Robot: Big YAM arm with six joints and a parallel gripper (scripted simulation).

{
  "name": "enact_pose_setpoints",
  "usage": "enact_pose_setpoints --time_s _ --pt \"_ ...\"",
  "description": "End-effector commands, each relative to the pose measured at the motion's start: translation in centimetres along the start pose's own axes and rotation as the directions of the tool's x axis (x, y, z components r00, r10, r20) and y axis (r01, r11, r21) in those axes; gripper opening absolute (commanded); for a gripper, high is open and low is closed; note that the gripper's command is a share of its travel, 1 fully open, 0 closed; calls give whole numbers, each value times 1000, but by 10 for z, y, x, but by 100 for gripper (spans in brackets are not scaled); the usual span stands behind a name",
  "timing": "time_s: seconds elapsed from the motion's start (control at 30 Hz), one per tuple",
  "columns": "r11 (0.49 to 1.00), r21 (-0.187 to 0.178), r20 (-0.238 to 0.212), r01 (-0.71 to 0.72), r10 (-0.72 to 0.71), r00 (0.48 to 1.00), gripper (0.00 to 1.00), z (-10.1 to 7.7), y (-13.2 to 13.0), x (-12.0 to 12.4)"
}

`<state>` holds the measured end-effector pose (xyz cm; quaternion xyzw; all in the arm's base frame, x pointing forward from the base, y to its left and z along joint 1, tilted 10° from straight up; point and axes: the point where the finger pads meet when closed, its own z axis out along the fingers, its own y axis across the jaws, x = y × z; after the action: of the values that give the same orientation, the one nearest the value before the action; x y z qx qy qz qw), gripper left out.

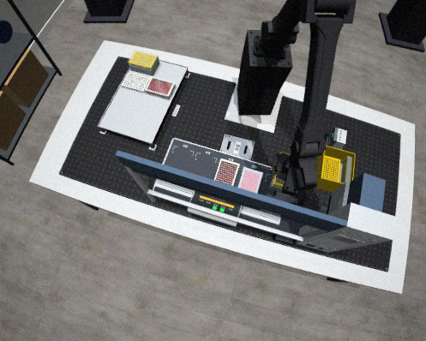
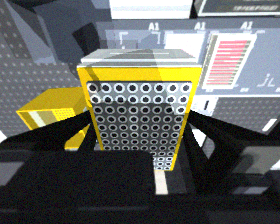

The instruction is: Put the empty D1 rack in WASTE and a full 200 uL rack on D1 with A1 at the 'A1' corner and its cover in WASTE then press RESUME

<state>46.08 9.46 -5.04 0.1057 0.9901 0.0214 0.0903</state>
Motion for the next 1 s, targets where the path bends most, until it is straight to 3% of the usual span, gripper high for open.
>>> enact_pose_setpoints --time_s 0.0,0.33,0.4,0.97 --pt "1000 3 -4 4 -4 1000 0 4 -2 -10" --pt "1000 2 -2 4 -4 1000 0 4 -1 -12" --pt "1000 -7 21 3 -3 1000 0 6 2 -19" --pt "1000 -7 20 4 -4 1000 0 32 2 -19"
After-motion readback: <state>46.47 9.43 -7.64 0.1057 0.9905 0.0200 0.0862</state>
